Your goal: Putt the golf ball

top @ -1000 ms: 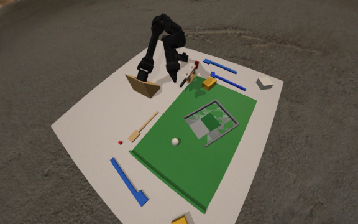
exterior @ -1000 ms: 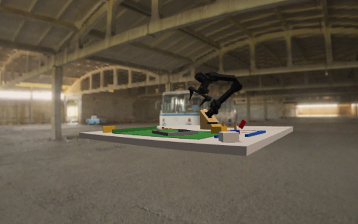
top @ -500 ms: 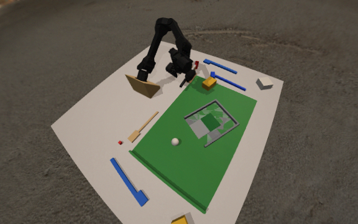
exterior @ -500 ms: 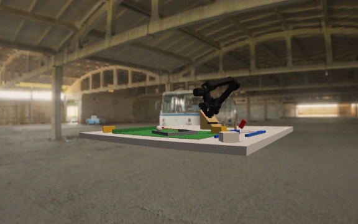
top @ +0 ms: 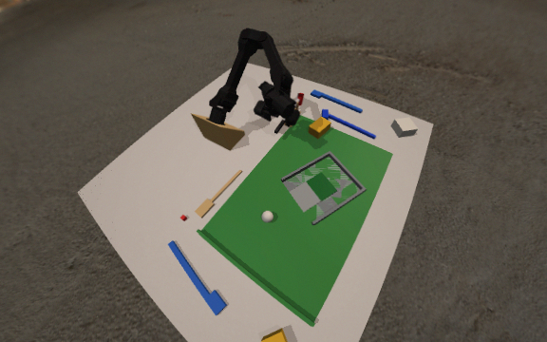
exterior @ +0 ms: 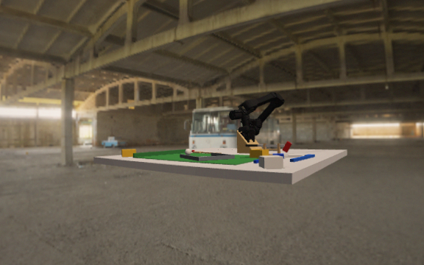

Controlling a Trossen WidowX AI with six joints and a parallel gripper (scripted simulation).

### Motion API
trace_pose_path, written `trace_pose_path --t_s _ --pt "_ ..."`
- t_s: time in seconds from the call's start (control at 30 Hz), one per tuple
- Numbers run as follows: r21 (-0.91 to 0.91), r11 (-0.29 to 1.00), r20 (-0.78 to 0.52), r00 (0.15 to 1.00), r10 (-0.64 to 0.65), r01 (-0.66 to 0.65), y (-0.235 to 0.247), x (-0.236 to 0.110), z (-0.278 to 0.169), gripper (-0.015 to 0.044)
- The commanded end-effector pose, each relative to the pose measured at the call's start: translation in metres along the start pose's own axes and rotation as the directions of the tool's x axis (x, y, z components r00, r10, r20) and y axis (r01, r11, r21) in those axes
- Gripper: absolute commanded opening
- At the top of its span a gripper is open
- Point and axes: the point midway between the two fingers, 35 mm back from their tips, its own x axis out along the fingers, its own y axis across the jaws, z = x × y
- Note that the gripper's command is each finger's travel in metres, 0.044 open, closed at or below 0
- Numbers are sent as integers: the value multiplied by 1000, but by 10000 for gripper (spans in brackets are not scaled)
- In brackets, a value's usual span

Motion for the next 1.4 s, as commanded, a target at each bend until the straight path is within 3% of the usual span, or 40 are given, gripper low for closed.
trace_pose_path --t_s 0.0,0.97,1.37 --pt "4 1000 7 1000 1 -1 1 7 -1 440" --pt "4 1000 9 1000 0 0 1 52 -13 440" --pt "-2 1000 4 1000 -1 1 0 49 -12 125"
